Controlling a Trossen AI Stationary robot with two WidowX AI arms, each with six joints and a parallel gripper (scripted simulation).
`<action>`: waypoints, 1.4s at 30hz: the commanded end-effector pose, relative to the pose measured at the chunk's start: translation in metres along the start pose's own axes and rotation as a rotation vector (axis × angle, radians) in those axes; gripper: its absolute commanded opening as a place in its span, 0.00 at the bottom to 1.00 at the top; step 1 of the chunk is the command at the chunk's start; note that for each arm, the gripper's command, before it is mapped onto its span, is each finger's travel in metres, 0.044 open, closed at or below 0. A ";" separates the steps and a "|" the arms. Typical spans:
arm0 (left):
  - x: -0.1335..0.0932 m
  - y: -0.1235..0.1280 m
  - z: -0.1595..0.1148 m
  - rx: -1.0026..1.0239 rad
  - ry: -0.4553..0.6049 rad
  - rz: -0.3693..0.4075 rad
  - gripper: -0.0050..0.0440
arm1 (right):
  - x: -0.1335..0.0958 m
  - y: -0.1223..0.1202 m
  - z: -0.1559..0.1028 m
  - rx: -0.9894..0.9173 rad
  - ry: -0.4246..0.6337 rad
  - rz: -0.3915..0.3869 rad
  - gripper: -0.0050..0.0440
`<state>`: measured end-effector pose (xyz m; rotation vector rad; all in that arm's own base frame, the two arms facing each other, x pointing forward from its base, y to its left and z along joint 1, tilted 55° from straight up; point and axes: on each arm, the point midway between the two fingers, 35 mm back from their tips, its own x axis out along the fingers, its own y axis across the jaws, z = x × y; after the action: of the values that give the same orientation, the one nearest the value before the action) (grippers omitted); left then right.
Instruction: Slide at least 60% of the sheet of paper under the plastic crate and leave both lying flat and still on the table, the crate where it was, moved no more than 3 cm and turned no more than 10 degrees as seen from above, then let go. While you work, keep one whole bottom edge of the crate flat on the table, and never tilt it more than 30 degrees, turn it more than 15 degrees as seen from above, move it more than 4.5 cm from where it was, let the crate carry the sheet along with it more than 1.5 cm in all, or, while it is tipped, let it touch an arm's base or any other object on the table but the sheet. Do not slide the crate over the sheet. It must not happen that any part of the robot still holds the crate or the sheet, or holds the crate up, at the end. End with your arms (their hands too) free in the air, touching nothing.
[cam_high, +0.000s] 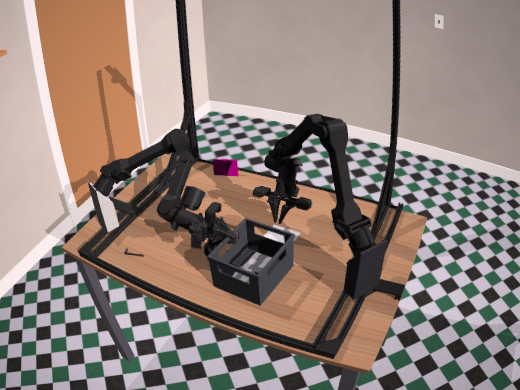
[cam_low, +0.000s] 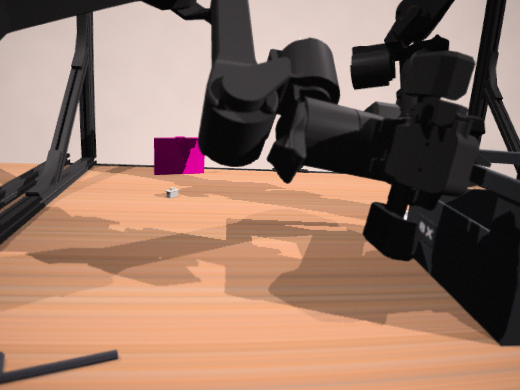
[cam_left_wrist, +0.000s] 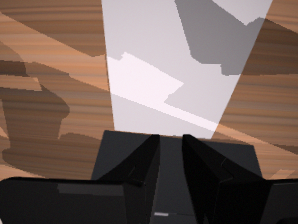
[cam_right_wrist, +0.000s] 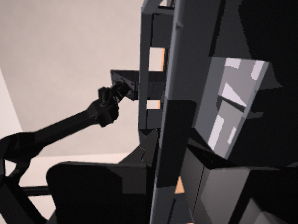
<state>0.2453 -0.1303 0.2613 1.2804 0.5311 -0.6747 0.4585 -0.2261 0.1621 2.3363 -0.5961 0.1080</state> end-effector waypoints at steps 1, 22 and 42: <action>0.000 0.000 0.000 0.003 0.000 -0.003 0.22 | 0.004 0.005 0.001 0.003 -0.020 -0.001 0.10; 0.000 0.000 0.000 0.003 0.000 -0.003 0.22 | 0.009 0.023 0.002 0.031 -0.040 -0.024 0.10; 0.000 0.000 0.000 0.003 0.000 -0.003 0.22 | 0.008 0.032 0.003 0.031 -0.040 -0.024 0.10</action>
<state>0.2453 -0.1303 0.2613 1.2804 0.5311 -0.6747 0.4633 -0.2308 0.1677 2.3949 -0.5123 0.0426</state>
